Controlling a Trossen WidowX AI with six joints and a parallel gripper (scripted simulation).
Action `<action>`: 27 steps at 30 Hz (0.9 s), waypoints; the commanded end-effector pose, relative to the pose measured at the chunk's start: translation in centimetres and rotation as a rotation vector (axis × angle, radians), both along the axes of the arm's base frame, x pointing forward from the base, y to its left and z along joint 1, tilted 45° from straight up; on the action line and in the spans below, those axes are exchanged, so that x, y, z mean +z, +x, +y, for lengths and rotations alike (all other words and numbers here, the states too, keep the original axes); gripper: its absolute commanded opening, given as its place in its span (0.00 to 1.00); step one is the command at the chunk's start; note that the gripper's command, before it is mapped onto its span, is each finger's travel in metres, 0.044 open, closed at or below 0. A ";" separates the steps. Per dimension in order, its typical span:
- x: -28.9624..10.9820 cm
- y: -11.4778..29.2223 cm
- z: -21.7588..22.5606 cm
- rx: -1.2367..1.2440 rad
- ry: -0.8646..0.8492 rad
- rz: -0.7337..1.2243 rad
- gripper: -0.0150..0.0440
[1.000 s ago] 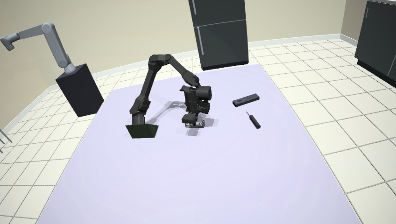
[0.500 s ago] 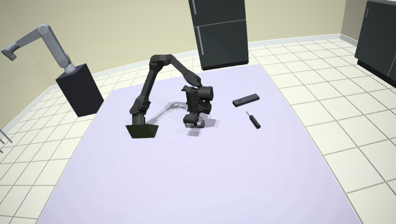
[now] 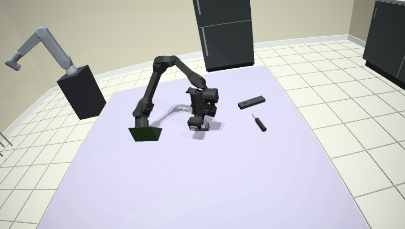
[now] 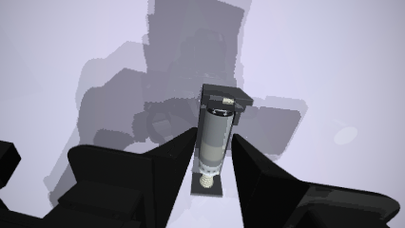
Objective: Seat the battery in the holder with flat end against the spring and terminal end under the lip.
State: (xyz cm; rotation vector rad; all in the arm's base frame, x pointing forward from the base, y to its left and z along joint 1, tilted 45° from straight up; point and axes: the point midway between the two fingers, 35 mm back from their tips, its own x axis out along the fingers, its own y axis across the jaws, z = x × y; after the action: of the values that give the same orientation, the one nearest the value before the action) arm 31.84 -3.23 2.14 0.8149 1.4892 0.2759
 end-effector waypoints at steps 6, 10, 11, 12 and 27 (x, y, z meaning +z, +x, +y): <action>0.9 -0.2 -0.9 0.000 0.000 0.001 0.54; 1.0 -0.3 -1.0 0.000 0.000 0.001 0.54; 1.0 -0.3 -1.0 0.000 0.000 0.001 0.54; 0.9 -0.4 -1.0 -0.004 0.006 0.008 0.58; 5.8 -1.7 -6.1 0.000 -0.003 0.003 1.00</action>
State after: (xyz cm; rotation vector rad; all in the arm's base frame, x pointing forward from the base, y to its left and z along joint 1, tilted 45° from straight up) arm 30.19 -9.24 7.75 0.8227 1.4901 0.2693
